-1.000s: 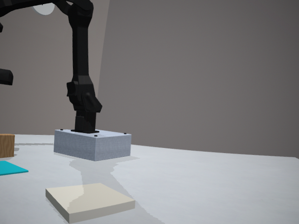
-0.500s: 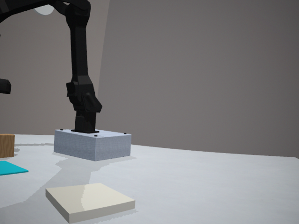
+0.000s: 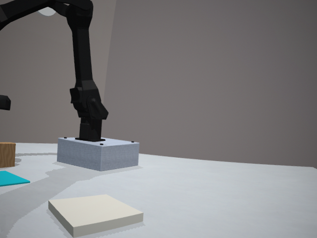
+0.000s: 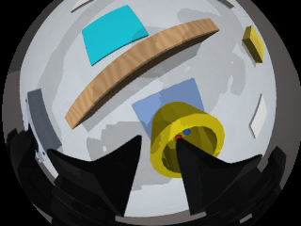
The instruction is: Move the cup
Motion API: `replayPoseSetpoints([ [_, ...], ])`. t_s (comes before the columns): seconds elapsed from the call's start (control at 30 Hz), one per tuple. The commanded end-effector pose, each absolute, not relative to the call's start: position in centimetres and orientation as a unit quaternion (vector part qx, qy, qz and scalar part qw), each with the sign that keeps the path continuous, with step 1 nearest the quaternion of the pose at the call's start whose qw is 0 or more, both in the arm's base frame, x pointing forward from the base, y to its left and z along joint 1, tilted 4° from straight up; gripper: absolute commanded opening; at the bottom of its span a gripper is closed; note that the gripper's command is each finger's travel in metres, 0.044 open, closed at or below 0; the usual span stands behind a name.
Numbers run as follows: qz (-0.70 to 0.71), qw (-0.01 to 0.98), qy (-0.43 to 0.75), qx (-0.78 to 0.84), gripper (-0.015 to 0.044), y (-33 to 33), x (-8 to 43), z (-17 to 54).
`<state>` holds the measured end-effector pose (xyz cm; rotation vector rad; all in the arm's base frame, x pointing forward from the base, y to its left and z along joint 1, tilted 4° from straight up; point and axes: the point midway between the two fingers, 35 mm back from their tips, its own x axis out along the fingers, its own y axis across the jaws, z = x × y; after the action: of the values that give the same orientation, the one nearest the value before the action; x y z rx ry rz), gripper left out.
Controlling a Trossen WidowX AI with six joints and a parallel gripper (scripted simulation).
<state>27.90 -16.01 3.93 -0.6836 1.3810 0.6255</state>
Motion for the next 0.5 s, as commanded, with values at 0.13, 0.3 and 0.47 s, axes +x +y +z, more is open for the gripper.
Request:
replayPoseSetpoints([
  [0.13,0.282,0.673,0.616,-0.298,0.0167,-15.74,27.78,2.39],
  [0.3,0.282,0.673,0.616,-0.298,0.0167,-15.73,27.77,2.29],
  [0.47,0.282,0.673,0.616,-0.298,0.0167,-15.73,27.77,2.29],
])
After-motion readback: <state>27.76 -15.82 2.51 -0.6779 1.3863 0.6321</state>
